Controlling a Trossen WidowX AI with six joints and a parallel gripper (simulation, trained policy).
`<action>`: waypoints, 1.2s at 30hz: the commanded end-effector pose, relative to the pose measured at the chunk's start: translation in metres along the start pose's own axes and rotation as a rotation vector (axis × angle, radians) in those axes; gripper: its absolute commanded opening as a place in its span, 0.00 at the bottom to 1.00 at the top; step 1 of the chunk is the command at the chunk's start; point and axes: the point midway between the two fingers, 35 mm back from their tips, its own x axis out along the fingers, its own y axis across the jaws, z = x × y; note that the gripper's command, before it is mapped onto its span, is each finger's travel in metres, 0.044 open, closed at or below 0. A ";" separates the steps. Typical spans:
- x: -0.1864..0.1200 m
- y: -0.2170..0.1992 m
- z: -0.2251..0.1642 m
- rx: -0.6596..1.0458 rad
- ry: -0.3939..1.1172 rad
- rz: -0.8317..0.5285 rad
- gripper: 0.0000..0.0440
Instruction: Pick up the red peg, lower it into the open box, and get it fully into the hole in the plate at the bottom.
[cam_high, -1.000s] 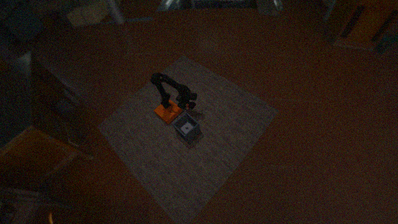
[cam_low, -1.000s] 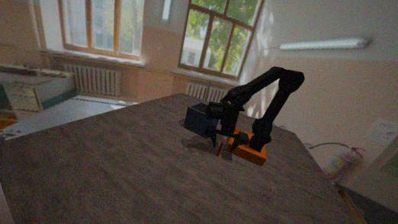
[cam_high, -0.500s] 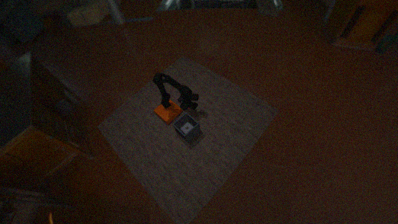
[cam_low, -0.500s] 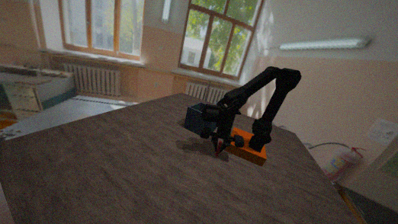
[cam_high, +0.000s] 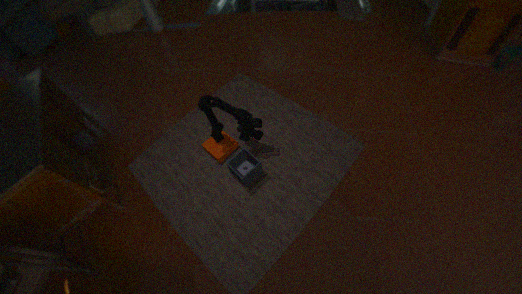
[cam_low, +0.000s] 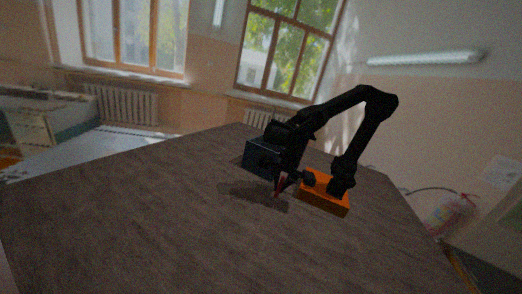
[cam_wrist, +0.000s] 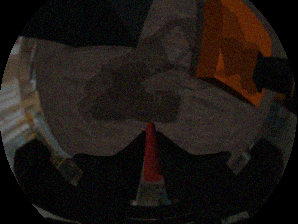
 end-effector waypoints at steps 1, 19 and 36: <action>-0.019 0.013 -0.006 -0.002 0.028 0.059 0.00; -0.104 0.052 0.017 -0.033 -0.013 0.258 0.00; -0.141 0.062 0.082 0.018 -0.151 0.287 0.00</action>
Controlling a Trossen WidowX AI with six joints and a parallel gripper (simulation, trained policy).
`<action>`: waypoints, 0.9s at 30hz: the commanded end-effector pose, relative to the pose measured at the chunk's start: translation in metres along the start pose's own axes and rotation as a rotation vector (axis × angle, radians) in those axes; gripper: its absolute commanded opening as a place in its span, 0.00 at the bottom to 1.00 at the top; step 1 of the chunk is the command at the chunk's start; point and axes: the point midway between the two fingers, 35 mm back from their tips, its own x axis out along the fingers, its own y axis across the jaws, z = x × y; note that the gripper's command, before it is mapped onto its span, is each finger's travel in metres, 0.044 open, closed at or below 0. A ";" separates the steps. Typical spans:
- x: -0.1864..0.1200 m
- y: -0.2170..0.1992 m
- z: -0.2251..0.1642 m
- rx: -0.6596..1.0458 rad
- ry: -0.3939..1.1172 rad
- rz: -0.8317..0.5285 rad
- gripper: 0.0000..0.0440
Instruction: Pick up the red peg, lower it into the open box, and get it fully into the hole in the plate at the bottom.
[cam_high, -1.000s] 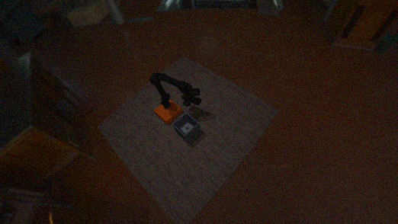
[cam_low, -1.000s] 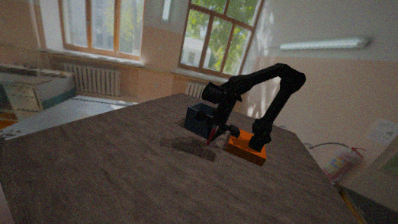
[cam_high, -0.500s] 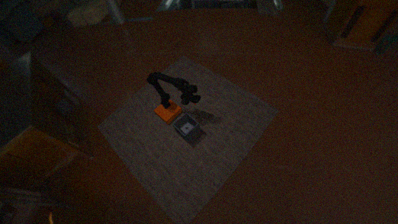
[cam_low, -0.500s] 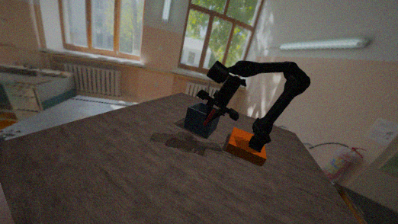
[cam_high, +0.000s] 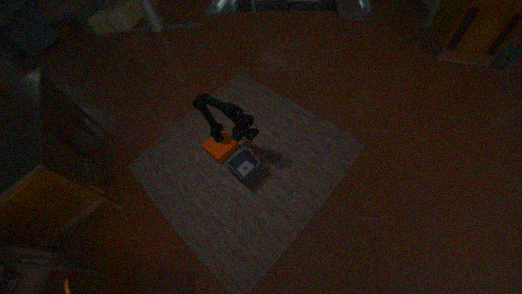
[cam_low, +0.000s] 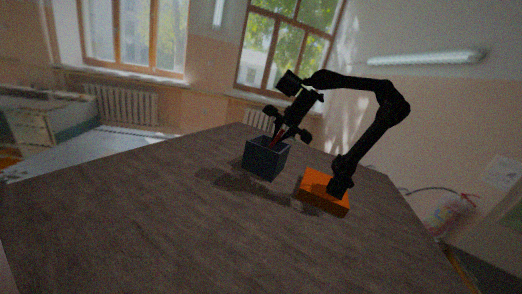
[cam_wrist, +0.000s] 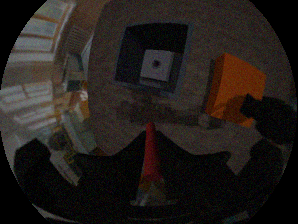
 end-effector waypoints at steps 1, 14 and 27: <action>-0.002 0.001 0.016 0.009 -0.034 -0.010 0.00; 0.003 -0.002 0.057 0.044 -0.088 -0.080 0.00; 0.014 -0.003 0.085 0.062 -0.095 -0.144 0.00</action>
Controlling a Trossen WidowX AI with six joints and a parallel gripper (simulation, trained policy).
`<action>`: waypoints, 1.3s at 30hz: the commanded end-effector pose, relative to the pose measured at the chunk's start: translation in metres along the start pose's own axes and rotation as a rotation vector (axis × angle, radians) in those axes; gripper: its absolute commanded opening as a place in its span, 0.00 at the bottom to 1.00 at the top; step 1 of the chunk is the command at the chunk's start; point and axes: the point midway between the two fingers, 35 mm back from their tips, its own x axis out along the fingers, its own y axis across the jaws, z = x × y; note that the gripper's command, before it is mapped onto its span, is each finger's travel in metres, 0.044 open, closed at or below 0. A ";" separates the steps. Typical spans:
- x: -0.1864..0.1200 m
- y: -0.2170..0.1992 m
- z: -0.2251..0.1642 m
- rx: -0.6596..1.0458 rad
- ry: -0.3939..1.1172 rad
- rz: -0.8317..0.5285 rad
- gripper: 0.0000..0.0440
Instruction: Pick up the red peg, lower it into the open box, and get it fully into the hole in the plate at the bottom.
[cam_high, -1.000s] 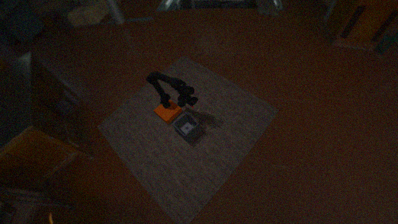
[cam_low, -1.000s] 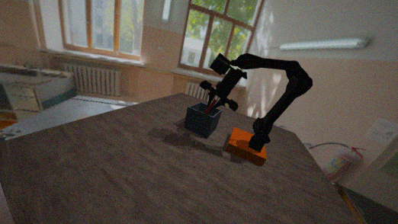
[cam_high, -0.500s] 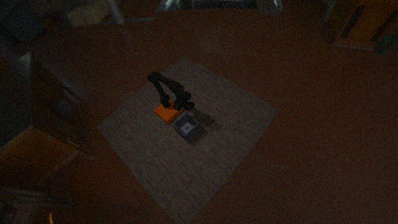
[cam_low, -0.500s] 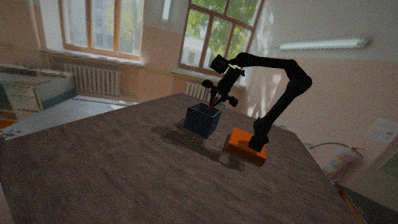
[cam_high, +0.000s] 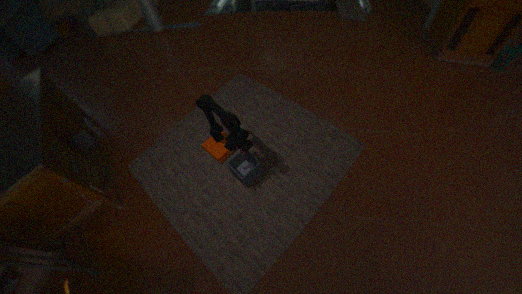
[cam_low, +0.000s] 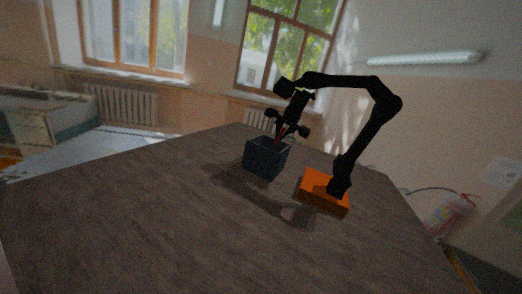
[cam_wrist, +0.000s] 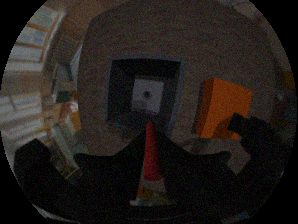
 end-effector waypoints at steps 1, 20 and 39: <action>0.006 0.002 0.008 0.000 0.004 -0.024 0.00; 0.045 0.005 0.036 -0.007 0.020 -0.098 0.00; 0.094 0.011 0.041 -0.052 0.070 -0.114 0.00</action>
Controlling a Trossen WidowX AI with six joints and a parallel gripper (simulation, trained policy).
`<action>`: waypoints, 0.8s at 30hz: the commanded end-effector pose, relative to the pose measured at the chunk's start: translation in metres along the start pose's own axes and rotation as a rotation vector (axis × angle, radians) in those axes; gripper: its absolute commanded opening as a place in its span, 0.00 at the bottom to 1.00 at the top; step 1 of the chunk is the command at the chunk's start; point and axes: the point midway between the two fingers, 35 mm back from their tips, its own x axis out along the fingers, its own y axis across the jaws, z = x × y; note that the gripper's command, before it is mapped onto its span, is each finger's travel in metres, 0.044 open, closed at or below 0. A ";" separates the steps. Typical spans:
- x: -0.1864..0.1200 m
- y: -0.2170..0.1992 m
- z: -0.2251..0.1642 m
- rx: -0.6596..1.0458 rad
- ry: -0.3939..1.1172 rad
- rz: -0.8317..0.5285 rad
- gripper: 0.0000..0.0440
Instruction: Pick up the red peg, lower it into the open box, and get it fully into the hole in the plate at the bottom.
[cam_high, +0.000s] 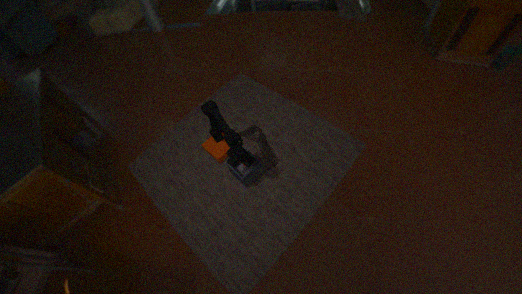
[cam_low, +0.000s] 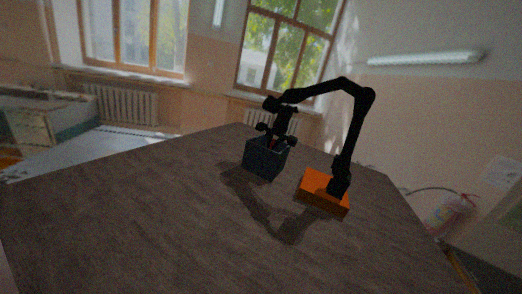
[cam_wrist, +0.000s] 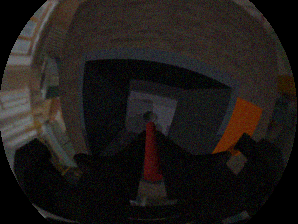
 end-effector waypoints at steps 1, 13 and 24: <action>0.016 -0.002 0.001 -0.017 0.015 -0.022 0.00; 0.041 -0.002 0.004 -0.059 0.008 -0.058 0.08; 0.045 0.000 0.006 -0.060 0.055 -0.093 0.28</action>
